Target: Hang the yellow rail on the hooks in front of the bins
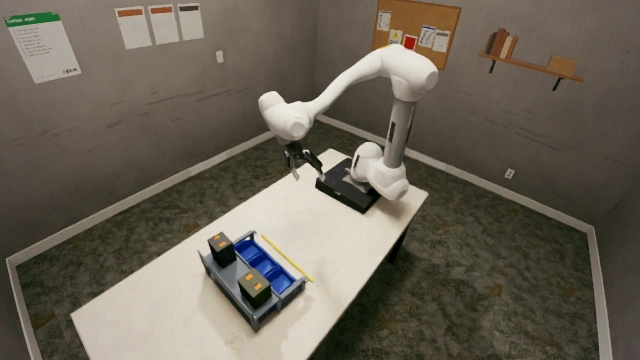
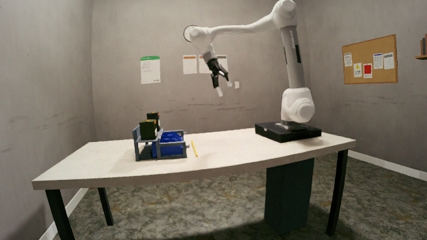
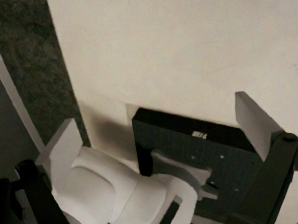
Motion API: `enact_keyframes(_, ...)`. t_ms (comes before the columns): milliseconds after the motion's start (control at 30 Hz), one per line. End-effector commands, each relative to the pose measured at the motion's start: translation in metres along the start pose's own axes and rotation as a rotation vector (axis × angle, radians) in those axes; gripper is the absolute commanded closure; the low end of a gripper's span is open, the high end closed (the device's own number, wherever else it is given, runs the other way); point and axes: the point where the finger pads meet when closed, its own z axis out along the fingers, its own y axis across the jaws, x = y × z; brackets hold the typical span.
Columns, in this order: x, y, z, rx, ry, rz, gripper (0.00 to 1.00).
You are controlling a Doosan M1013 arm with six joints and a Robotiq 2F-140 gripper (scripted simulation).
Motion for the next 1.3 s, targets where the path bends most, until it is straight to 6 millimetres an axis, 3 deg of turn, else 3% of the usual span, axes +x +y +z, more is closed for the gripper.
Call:
enact_keyframes(0, 0.026, 0.004, -0.013, -0.104, 0.016, 0.055, 0.00)
enact_keyframes(367, 0.026, 0.004, -0.013, -0.104, 0.016, 0.055, 0.00)
enact_keyframes(533, 0.077, 0.000, -0.042, -0.269, 0.093, 0.139, 0.00)
enact_keyframes(933, 0.077, 0.000, -0.042, -0.269, 0.093, 0.139, 0.00)
enact_keyframes(1100, 0.134, -0.018, -0.079, -0.409, 0.215, 0.212, 0.00)
enact_keyframes(1267, 0.134, -0.018, -0.079, -0.409, 0.215, 0.212, 0.00)
